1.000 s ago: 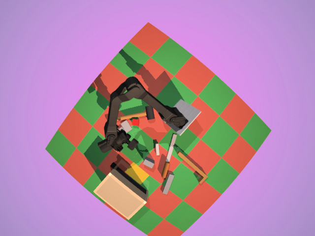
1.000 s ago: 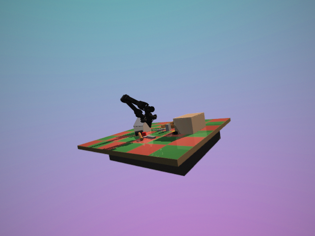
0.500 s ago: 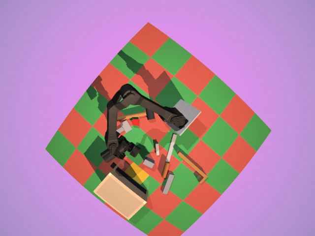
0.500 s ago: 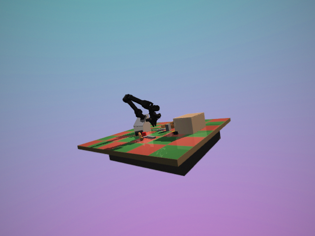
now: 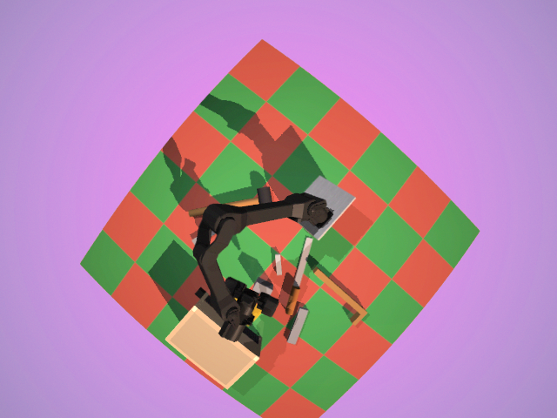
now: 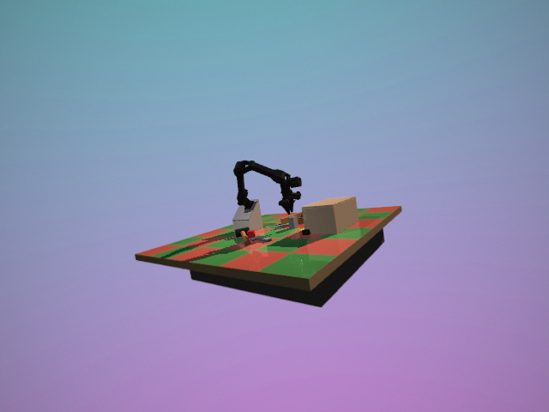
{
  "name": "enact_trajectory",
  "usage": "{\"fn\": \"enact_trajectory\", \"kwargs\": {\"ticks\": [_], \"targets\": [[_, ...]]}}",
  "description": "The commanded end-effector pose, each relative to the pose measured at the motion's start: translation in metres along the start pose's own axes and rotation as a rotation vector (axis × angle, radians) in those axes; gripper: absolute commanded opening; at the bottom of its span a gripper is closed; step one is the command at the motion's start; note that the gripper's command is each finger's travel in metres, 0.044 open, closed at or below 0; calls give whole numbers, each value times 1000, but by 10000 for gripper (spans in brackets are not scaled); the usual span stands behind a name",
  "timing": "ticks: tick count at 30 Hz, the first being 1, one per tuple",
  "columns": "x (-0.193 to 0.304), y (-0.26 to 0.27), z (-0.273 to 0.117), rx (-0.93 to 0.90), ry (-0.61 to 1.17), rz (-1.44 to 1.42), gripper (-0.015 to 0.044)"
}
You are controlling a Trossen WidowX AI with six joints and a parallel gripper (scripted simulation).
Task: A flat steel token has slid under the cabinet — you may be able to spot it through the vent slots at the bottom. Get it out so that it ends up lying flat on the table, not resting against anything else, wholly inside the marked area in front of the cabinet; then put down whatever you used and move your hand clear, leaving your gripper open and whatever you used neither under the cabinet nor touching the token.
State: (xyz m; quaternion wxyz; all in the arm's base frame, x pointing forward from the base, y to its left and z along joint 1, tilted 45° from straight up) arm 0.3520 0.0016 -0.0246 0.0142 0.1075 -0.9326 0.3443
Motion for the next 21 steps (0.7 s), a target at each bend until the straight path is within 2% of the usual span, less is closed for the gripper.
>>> {"fn": "enact_trajectory", "kwargs": {"ticks": [1,11,17,21], "targets": [[-6,53,0,2,2,-49,270],[10,157,11,56,16,-152,270],[12,163,14,61,17,-159,270],[12,161,35,61,17,-159,270]]}}
Point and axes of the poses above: the point midway between the two fingers, 35 mm back from their tips, its own z axis out along the fingers, its own y axis across the jaws, x = y × z, the point moved 1 cm from there along -z, back along the fingers, and after that the axes turned 7 degrees about z, right-handed, at the moved point
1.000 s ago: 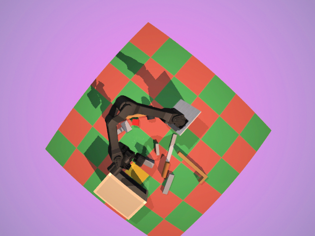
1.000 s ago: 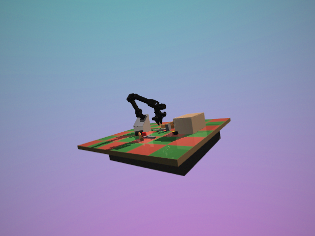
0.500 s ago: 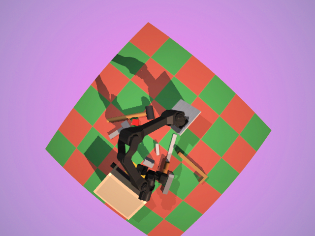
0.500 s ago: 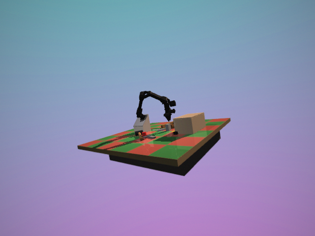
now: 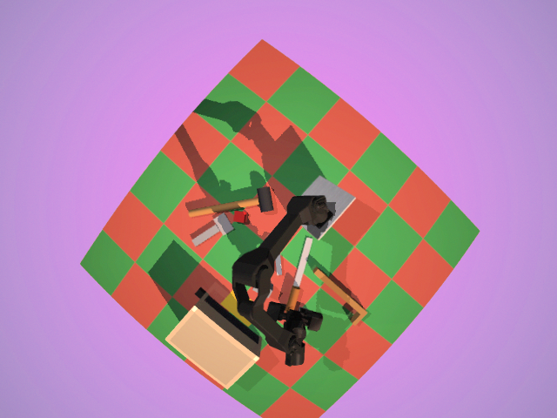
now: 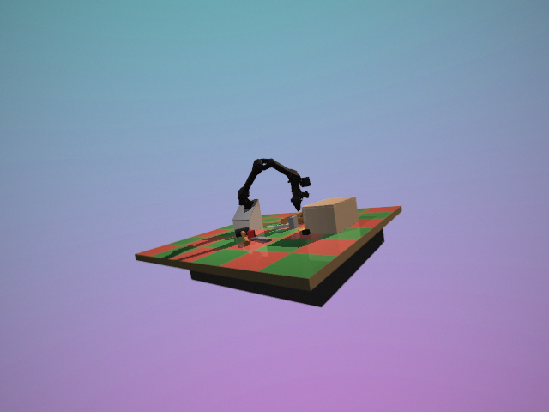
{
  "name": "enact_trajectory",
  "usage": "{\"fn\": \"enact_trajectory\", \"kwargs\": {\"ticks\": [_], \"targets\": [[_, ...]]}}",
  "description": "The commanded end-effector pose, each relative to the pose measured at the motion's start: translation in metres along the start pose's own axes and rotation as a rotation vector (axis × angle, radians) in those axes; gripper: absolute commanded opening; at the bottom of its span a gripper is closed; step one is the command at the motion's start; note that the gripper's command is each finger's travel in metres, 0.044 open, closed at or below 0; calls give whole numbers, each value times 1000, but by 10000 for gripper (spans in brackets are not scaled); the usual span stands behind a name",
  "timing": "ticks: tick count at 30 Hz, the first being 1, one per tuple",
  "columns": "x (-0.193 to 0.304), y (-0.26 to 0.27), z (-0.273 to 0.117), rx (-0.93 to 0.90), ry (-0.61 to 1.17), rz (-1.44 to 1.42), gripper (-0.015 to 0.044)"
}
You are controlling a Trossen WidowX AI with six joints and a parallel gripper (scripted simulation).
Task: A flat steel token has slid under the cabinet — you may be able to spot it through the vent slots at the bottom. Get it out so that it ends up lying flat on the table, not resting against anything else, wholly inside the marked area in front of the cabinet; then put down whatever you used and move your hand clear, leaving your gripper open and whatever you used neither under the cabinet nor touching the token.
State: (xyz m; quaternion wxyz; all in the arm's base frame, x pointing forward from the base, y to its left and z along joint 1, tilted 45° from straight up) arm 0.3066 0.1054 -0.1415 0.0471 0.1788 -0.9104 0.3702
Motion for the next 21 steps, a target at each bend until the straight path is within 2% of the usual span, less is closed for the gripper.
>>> {"fn": "enact_trajectory", "kwargs": {"ticks": [1,21], "targets": [[0,1,24,4,-1,1,270],[1,2,50,5,-1,1,270]]}}
Point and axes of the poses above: the point midway between the two fingers, 35 mm back from their tips, its own z axis out along the fingers, its own y axis across the jaws, x = y × z, the point moved 1 cm from there along -z, back along the fingers, and after that the axes turned 7 degrees about z, right-handed, at the moved point
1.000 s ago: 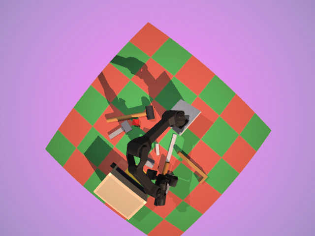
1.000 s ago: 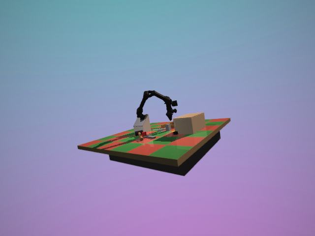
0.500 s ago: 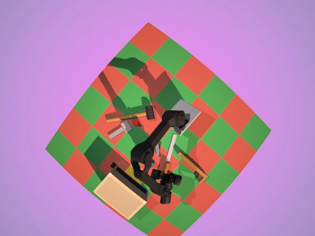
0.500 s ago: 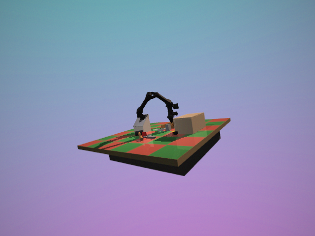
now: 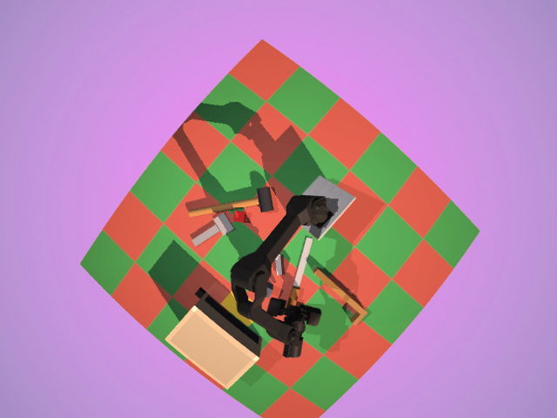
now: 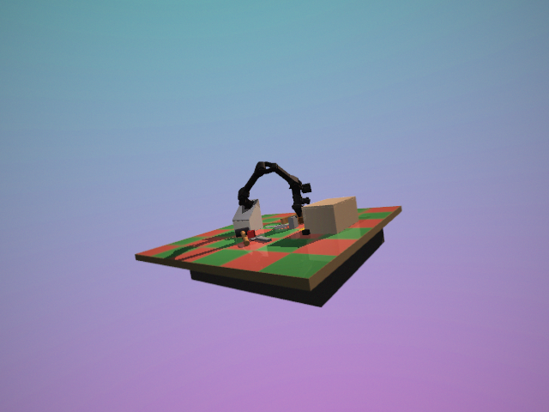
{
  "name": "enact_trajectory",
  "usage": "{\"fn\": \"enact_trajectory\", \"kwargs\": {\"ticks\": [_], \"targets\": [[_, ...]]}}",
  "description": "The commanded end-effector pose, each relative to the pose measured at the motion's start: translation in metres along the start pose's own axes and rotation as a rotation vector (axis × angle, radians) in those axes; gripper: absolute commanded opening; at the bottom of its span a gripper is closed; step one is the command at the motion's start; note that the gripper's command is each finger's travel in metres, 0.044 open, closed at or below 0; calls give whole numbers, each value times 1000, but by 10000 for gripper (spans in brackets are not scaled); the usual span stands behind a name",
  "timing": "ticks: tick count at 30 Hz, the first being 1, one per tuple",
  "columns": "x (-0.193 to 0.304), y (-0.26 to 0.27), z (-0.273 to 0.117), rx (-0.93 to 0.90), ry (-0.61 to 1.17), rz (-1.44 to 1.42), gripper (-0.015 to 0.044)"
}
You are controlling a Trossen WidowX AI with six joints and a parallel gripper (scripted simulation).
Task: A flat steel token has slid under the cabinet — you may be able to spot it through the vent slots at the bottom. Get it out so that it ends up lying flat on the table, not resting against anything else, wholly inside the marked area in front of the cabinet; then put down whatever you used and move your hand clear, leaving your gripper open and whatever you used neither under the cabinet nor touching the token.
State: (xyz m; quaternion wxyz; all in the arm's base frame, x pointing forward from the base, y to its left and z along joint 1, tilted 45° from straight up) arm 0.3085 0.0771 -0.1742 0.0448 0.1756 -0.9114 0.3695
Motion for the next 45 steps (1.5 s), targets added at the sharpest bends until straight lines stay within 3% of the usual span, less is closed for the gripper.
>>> {"fn": "enact_trajectory", "kwargs": {"ticks": [1,24,29,37,40,45], "targets": [[2,0,8,6,1,-7,270],[3,-1,40,9,3,-7,270],[2,-1,38,3,3,0,139],[2,-1,38,3,3,0,85],[2,-1,38,3,3,0,7],[2,-1,34,8,3,-7,0]]}}
Point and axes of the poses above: the point midway between the two fingers, 35 mm back from their tips, its own z axis out along the fingers, its own y axis across the jaws, x = y × z, the point moved 1 cm from there along -z, back along the fingers, and after that the axes turned 7 degrees about z, right-handed, at the moved point
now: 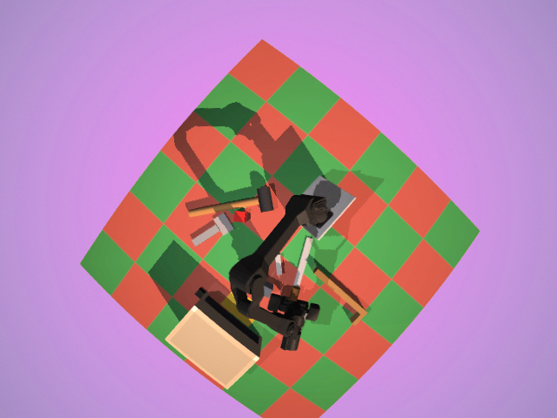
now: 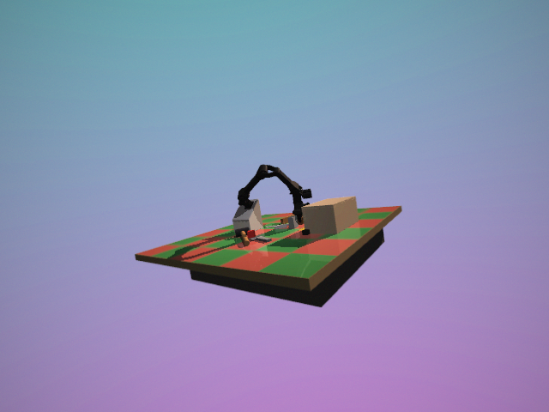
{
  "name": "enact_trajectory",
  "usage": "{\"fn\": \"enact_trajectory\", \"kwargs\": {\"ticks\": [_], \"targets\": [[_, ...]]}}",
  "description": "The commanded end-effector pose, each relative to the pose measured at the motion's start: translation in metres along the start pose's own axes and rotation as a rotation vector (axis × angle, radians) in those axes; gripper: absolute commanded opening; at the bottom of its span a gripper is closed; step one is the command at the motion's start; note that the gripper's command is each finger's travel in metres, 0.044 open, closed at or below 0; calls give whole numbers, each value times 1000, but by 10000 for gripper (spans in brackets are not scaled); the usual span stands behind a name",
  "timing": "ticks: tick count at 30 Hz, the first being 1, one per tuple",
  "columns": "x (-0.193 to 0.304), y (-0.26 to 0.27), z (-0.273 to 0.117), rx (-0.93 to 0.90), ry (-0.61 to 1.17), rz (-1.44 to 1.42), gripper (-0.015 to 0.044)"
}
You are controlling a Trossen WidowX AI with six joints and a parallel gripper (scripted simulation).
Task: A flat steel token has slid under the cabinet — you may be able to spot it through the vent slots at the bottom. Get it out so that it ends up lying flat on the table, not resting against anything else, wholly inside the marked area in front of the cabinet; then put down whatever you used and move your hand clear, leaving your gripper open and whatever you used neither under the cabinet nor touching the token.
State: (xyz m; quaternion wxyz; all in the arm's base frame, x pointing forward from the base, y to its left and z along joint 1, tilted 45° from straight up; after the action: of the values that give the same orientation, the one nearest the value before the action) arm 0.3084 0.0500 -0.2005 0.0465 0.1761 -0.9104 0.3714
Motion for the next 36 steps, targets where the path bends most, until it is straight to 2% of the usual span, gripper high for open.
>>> {"fn": "enact_trajectory", "kwargs": {"ticks": [1,36], "targets": [[0,0,-4,5,-1,-5,0],[10,-2,-72,1,-2,-5,0]]}}
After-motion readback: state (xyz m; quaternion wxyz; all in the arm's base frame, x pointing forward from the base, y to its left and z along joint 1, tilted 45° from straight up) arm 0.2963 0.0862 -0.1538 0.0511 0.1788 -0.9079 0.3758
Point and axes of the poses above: the point midway between the two fingers, 35 mm back from their tips, its own z axis out along the fingers, its own y axis across the jaws, x = y × z, the point moved 1 cm from there along -z, back along the fingers, and after that the axes turned 7 degrees about z, right-handed, at the moved point
